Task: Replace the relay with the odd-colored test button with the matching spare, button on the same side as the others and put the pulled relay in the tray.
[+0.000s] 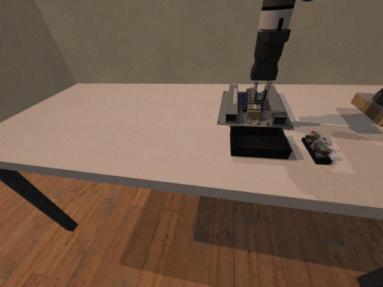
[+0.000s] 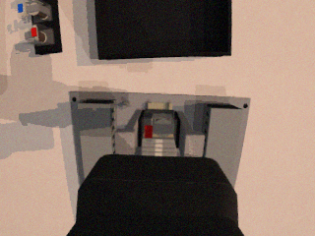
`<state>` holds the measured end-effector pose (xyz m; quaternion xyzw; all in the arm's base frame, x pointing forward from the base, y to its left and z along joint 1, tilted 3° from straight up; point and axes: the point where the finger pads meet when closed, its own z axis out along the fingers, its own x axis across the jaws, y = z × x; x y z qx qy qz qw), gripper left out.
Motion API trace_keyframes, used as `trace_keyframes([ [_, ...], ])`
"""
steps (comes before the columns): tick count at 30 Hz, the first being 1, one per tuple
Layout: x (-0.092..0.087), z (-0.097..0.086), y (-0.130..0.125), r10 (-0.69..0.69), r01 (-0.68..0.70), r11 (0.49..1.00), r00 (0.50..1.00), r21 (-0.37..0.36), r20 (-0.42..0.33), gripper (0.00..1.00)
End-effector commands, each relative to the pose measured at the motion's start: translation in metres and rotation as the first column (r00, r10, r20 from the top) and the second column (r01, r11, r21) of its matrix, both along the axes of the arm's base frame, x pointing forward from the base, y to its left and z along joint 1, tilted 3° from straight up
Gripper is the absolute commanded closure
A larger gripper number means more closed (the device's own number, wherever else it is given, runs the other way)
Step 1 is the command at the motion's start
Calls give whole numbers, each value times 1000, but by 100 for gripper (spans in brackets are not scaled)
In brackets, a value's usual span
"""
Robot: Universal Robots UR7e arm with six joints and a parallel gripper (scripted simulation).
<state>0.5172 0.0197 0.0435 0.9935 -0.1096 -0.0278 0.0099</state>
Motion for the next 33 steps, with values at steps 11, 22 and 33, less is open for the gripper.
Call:
trace_keyframes([
  [11,14,-8,58,-1,1,1000,1000,-1,2,100],
  [22,23,-15,103,-1,1,1000,1000,-1,2,100],
  [33,26,-16,115,-1,1,1000,1000,-1,2,100],
])
